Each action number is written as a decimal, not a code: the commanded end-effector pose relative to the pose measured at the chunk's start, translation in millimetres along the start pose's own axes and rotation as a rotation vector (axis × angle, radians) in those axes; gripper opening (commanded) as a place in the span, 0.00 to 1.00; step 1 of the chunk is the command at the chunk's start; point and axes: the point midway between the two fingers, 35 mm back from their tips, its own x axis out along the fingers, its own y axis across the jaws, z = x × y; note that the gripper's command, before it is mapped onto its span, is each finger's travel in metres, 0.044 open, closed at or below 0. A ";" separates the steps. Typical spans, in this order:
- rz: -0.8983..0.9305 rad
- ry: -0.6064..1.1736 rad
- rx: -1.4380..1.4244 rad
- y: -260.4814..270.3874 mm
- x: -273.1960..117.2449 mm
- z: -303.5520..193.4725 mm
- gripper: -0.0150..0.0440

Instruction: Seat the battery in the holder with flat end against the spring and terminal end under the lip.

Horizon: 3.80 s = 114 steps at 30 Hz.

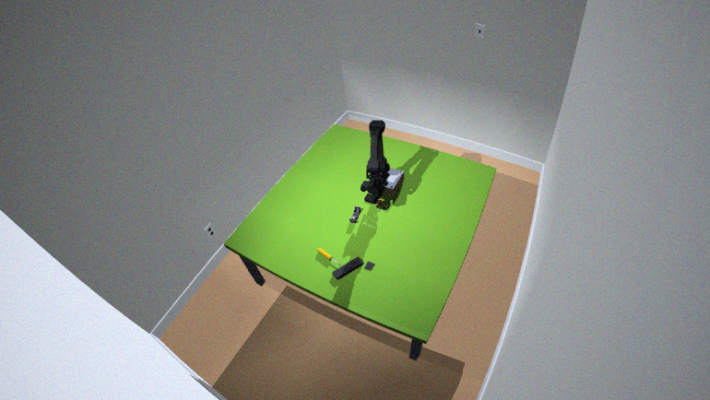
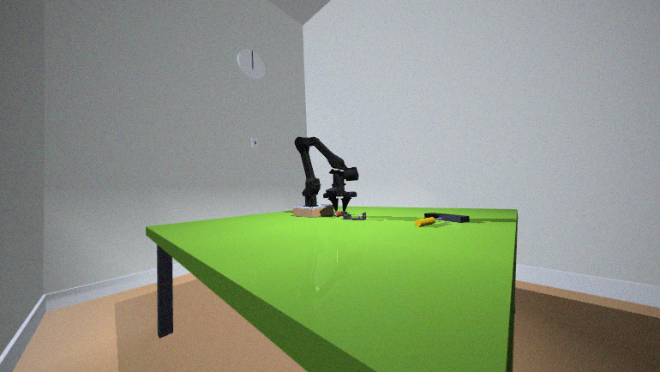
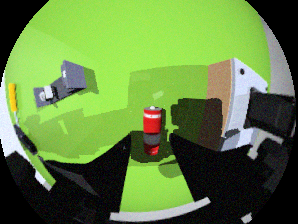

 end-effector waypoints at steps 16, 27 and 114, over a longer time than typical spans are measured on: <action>-0.006 -0.001 -0.002 -3.7 21.2 1.1 0.48; -0.006 -0.001 -0.002 -3.7 21.2 1.1 0.39; -0.290 -0.348 1.350 139.8 -6.7 72.4 0.39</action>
